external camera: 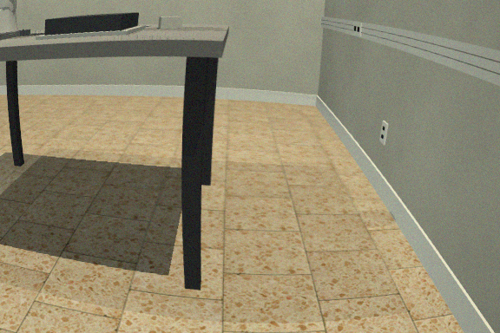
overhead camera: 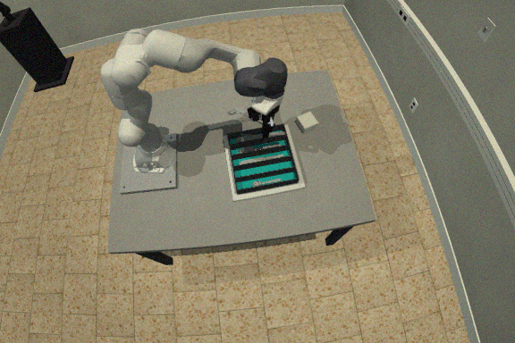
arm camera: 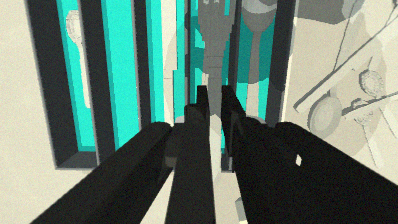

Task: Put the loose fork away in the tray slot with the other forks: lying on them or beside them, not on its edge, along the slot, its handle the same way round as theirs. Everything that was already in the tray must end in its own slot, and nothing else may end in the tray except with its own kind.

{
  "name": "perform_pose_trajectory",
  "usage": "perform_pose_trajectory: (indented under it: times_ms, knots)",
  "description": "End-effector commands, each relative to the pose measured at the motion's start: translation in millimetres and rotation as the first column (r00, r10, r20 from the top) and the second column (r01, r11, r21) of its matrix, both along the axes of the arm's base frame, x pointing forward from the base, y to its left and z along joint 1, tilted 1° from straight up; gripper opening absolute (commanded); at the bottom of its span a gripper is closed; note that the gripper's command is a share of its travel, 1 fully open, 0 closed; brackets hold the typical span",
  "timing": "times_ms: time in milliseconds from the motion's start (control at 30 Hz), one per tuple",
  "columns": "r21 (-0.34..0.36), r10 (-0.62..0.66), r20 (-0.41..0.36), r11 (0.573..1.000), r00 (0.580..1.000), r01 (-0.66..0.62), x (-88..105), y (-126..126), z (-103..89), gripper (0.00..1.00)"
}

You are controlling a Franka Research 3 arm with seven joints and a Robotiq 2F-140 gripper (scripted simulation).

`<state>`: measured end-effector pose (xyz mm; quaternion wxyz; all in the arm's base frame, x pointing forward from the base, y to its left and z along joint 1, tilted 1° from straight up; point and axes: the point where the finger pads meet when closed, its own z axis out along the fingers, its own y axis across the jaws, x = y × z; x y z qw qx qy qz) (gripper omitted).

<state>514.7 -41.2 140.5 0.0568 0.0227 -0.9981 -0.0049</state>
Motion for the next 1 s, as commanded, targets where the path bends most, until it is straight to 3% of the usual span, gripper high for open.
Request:
perform_pose_trajectory:
  times_ms: [0, 967]
  knots:
    - [-0.004, -0.003, 0.007, 1.000, 1.000, 0.003, 2.2, 0.1, -5.2, 0.13]
    - [-0.004, -0.003, 0.007, 1.000, 1.000, 0.003, 1.9, 1.3, -67.8, 0.13]
